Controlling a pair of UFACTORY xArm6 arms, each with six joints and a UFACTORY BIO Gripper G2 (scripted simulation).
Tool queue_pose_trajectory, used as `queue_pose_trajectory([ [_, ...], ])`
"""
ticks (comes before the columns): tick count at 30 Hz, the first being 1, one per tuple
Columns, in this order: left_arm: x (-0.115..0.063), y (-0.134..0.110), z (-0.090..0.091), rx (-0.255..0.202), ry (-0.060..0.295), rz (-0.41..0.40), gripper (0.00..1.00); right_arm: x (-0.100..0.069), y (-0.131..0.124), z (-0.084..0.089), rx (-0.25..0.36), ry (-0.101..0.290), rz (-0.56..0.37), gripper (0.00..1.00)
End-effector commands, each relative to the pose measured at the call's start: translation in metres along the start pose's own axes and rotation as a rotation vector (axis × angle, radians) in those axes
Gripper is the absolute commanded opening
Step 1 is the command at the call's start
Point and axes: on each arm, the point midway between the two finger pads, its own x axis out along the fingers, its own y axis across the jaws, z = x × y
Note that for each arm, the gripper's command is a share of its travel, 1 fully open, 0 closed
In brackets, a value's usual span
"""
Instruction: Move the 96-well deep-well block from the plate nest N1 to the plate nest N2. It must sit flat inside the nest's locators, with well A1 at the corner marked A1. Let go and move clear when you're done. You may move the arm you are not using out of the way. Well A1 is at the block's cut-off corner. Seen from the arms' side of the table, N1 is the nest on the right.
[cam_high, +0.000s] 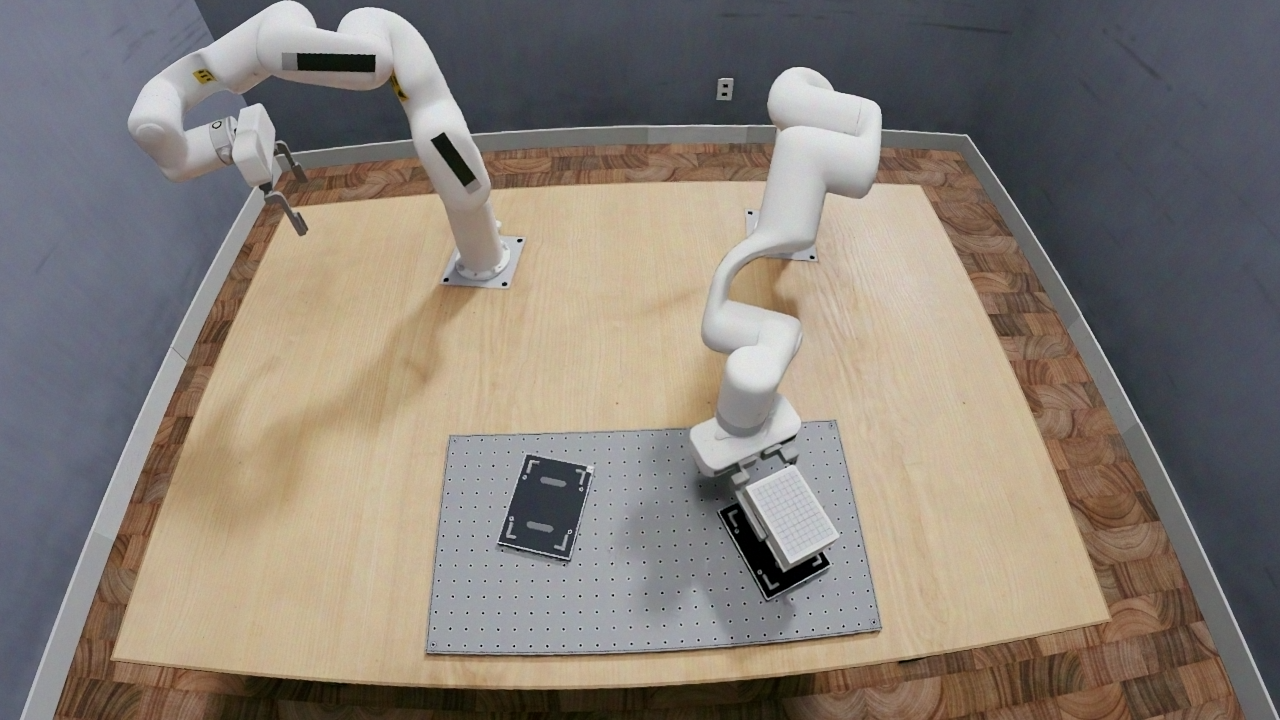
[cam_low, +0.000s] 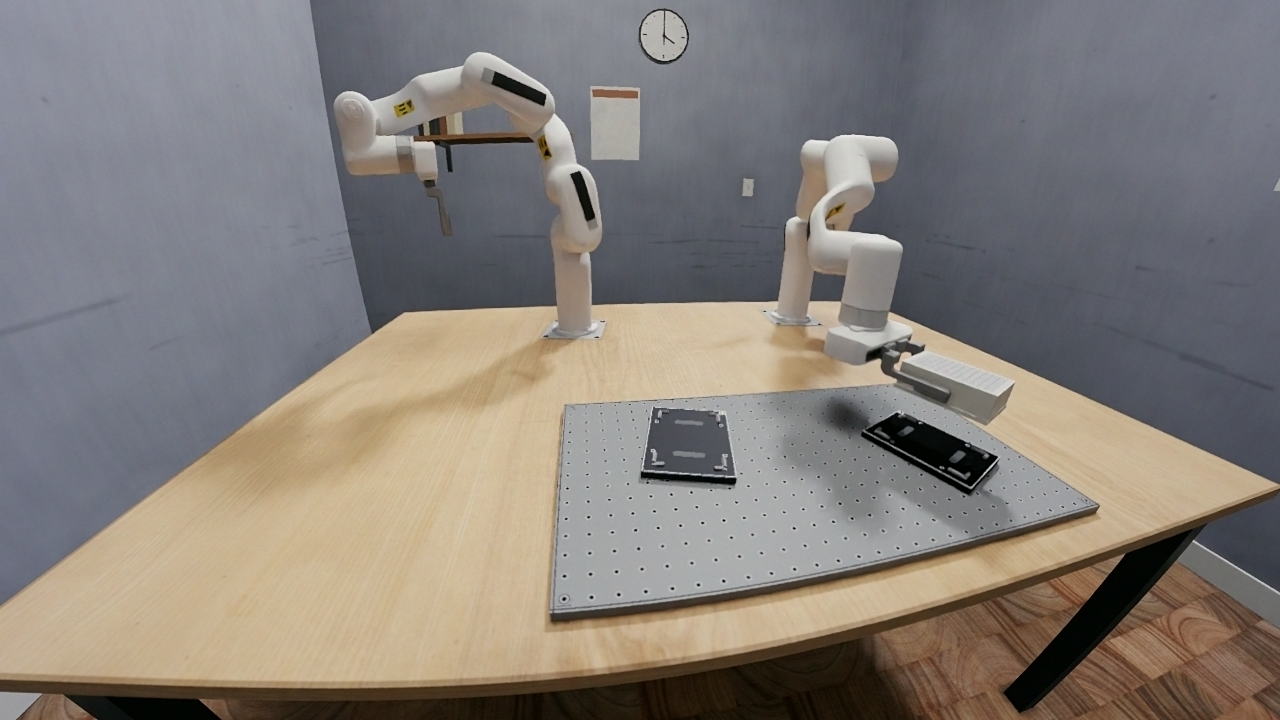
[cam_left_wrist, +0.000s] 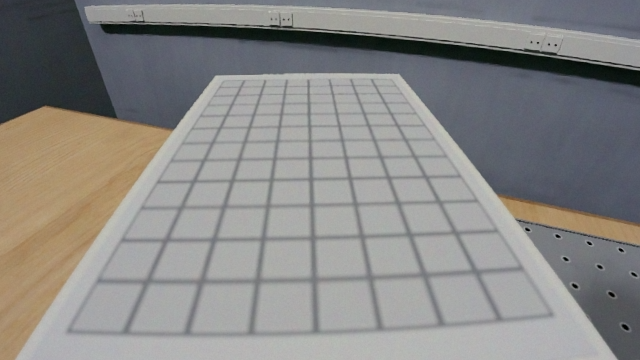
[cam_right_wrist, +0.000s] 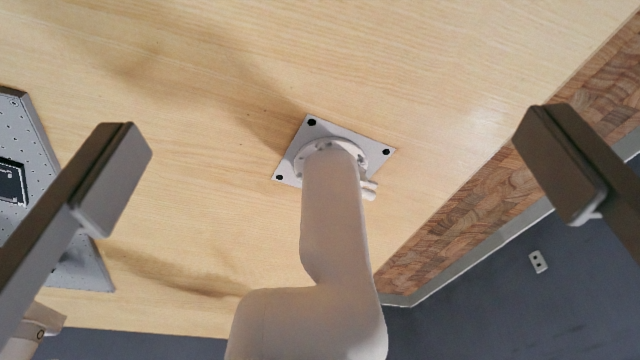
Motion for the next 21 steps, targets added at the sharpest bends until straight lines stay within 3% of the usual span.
queue_pose_trajectory([
  [1, 0.001, -0.001, 0.001, -0.004, -0.004, 0.000, 0.00, -0.001, 0.000, 0.000, 0.000, -0.003, 0.000, 1.00],
  [21, 0.001, -0.001, -0.029, -0.004, -0.004, 0.000, 0.00, -0.001, 0.000, 0.000, 0.000, -0.003, 0.000, 1.00],
])
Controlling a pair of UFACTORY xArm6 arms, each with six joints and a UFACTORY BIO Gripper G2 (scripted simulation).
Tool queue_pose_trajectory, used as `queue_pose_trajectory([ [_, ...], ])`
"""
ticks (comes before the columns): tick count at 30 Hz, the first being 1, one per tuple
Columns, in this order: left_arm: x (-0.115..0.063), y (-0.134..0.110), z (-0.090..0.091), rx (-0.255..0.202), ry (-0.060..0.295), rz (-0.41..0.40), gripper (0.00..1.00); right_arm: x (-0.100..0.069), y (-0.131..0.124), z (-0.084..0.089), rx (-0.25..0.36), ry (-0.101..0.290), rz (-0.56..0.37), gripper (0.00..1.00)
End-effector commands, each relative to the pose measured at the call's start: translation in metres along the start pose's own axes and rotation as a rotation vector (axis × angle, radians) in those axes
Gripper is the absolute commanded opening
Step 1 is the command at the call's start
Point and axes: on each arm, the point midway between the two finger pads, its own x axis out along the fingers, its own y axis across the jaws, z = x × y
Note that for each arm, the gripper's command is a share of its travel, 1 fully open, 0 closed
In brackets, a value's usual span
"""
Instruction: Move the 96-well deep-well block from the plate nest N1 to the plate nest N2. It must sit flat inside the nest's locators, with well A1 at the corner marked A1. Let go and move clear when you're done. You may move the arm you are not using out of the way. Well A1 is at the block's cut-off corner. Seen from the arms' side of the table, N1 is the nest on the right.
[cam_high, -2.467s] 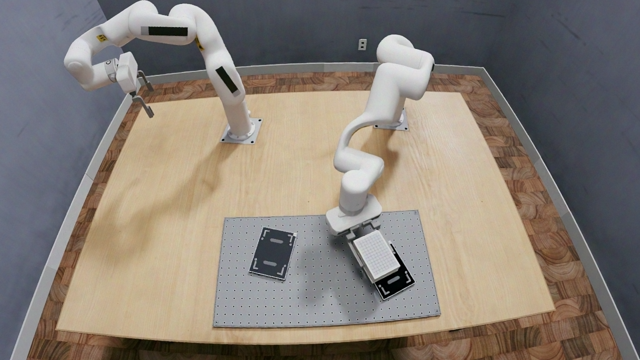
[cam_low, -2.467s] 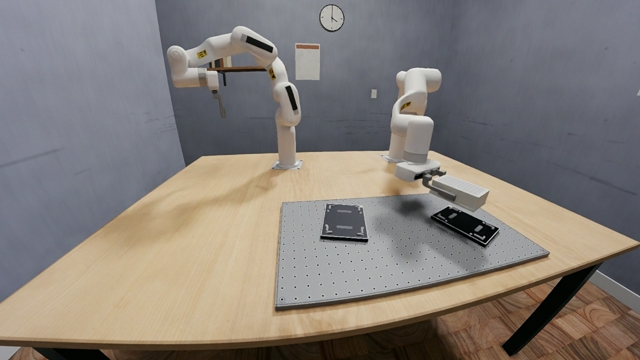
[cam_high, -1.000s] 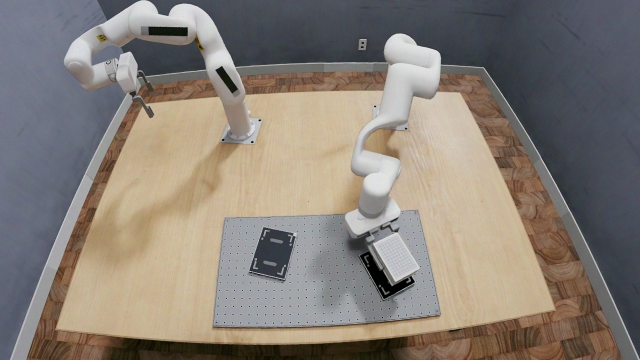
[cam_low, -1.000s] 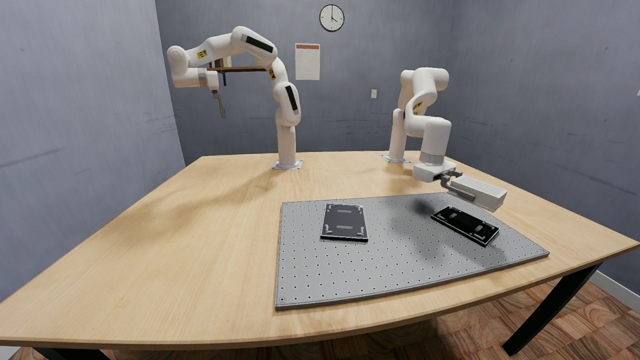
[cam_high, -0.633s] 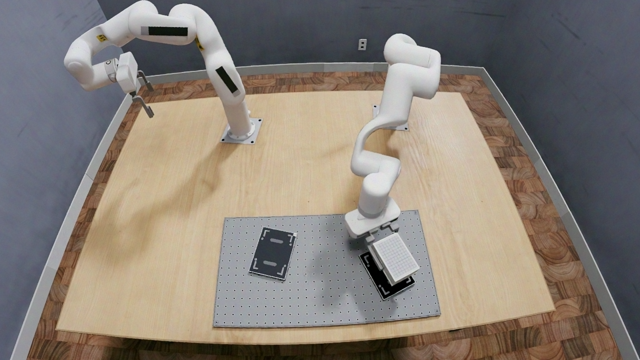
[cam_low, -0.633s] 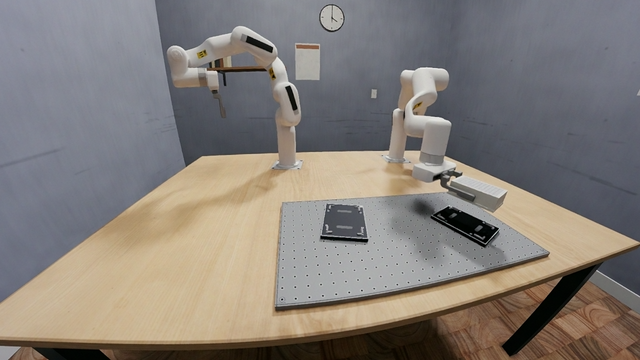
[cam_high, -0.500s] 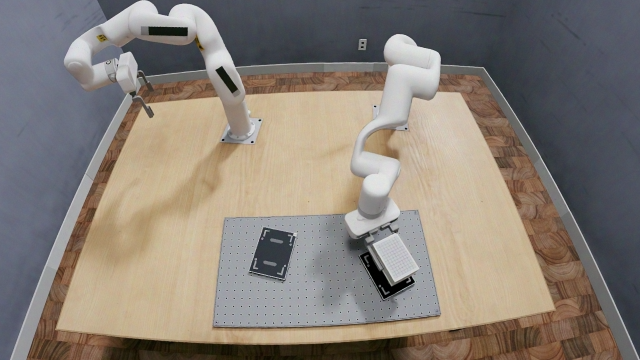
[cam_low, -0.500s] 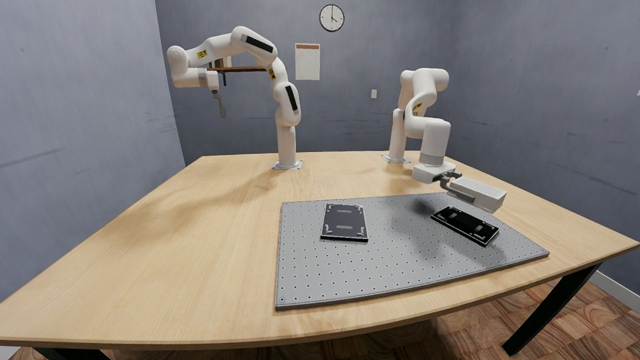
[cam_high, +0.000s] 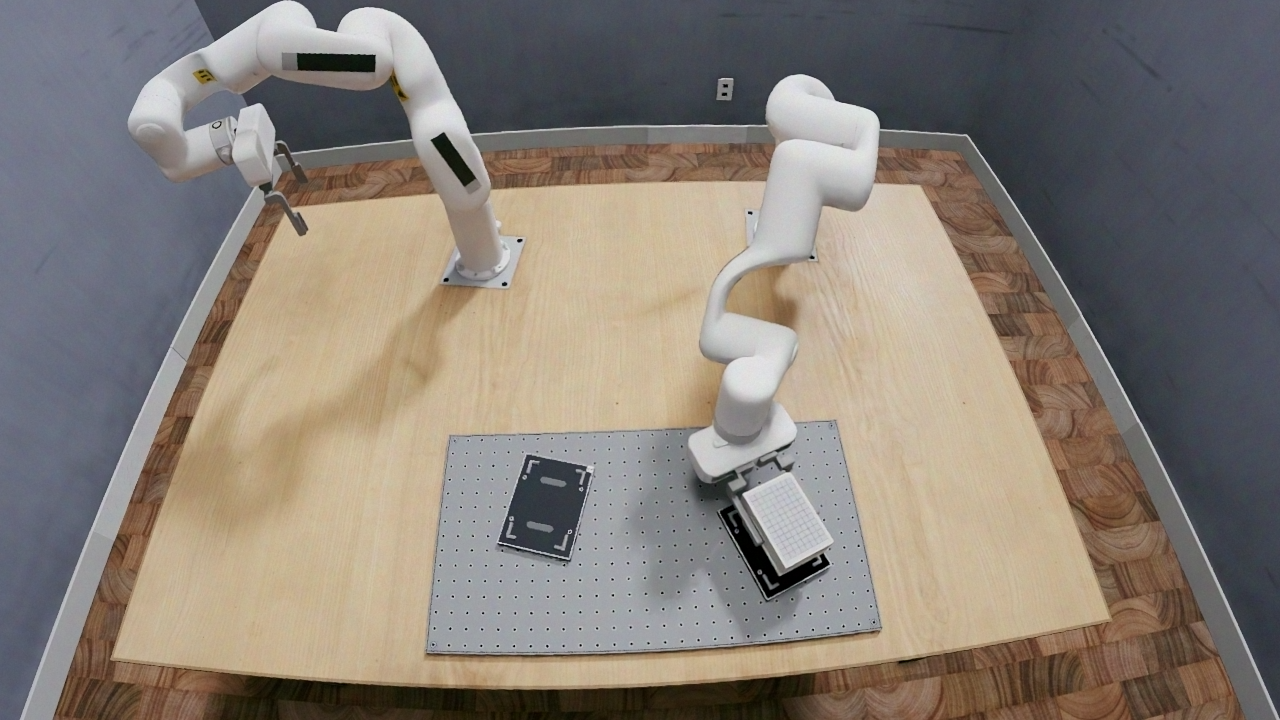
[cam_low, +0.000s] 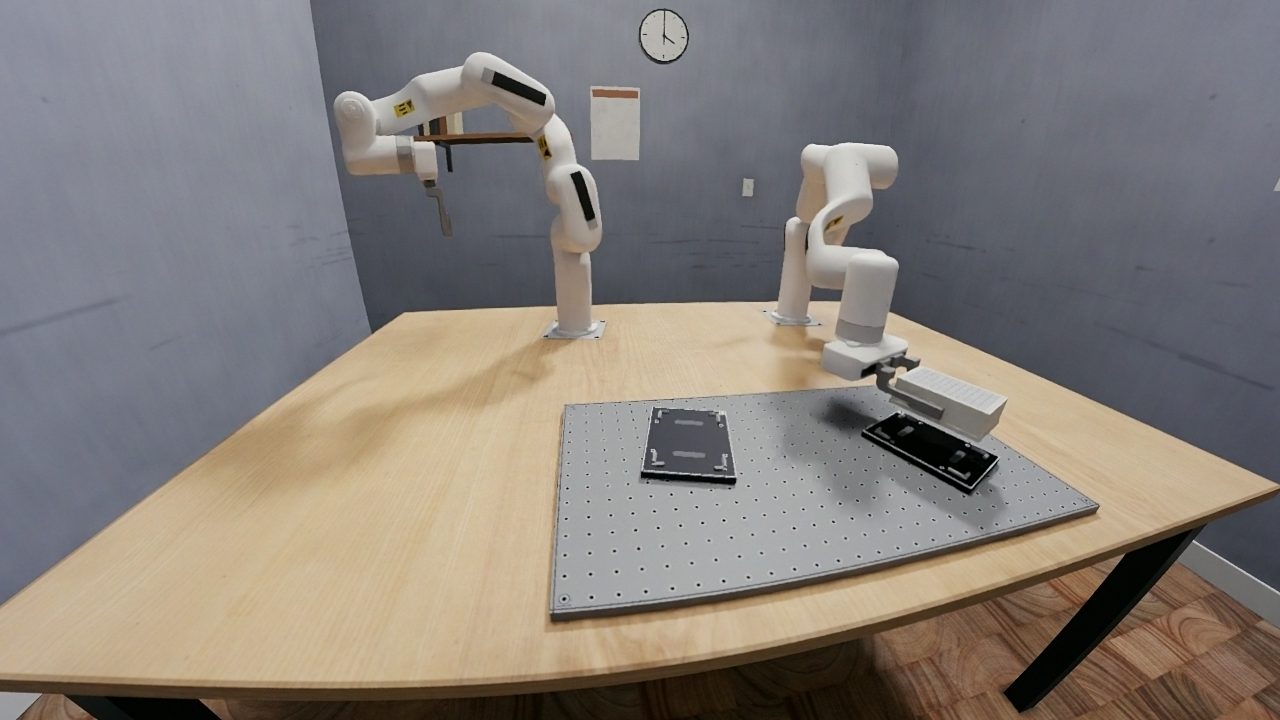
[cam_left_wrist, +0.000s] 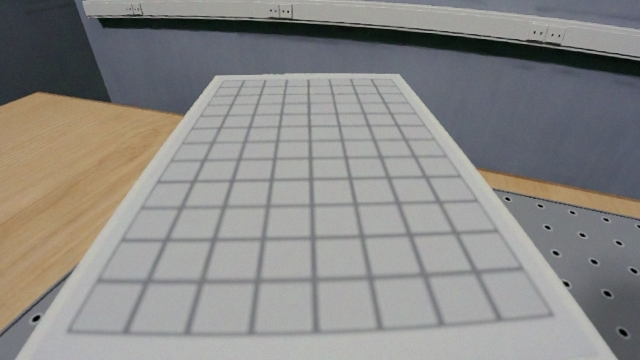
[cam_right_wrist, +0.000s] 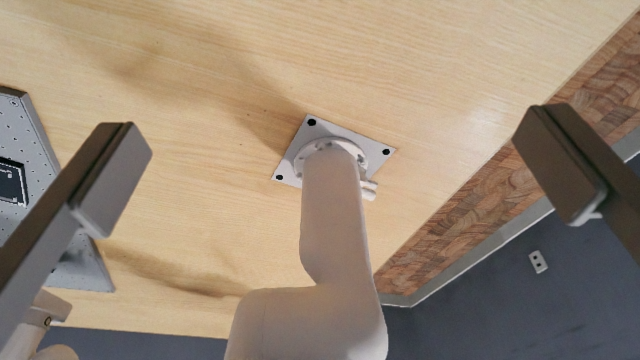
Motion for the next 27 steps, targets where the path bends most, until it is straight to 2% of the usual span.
queue_pose_trajectory([
  [1, 0.001, -0.001, -0.005, -0.004, -0.005, 0.000, 0.00, -0.001, 0.000, 0.000, 0.000, -0.003, 0.000, 1.00],
  [27, 0.001, -0.001, -0.039, -0.004, -0.005, 0.000, 0.00, -0.001, 0.000, 0.000, 0.000, -0.003, 0.000, 1.00],
])
